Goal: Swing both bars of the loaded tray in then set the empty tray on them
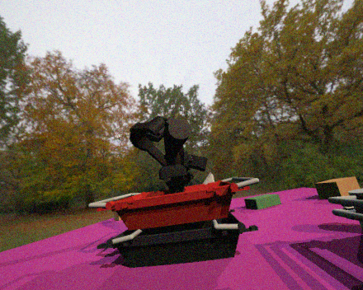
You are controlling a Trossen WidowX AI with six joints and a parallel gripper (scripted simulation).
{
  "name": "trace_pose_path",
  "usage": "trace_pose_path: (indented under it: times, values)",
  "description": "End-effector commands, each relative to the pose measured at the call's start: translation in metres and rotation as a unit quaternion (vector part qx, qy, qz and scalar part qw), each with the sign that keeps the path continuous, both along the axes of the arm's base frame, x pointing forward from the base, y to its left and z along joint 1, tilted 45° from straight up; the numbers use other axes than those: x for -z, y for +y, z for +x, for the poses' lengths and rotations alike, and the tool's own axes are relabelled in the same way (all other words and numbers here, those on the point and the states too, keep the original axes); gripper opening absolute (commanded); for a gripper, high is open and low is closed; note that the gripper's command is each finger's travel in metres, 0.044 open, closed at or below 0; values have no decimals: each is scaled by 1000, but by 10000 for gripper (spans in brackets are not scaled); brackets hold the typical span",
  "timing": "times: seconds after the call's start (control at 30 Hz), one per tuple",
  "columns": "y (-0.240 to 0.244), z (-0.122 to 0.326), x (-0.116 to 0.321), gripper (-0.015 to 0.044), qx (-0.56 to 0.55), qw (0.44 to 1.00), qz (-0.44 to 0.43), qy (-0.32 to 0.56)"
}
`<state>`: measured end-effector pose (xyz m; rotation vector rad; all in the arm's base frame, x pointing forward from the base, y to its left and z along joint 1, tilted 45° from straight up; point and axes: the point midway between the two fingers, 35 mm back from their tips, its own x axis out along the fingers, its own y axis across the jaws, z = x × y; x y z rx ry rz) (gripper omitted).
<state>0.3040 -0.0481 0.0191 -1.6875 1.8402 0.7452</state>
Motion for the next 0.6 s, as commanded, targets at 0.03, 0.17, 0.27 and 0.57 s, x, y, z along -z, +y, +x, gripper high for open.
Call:
trace_pose_path:
  times: [0.03, 0.17, 0.27, 0.57]
  values:
    - [-4, -5, 1, 0, 9, 1000, 2, 8]
    - [-4, -5, 1, 44, 9, 1000, 2, 8]
    - [-4, -5, 1, 88, 9, 1000, 2, 8]
    - [-4, -5, 1, 220, 9, 1000, 2, 8]
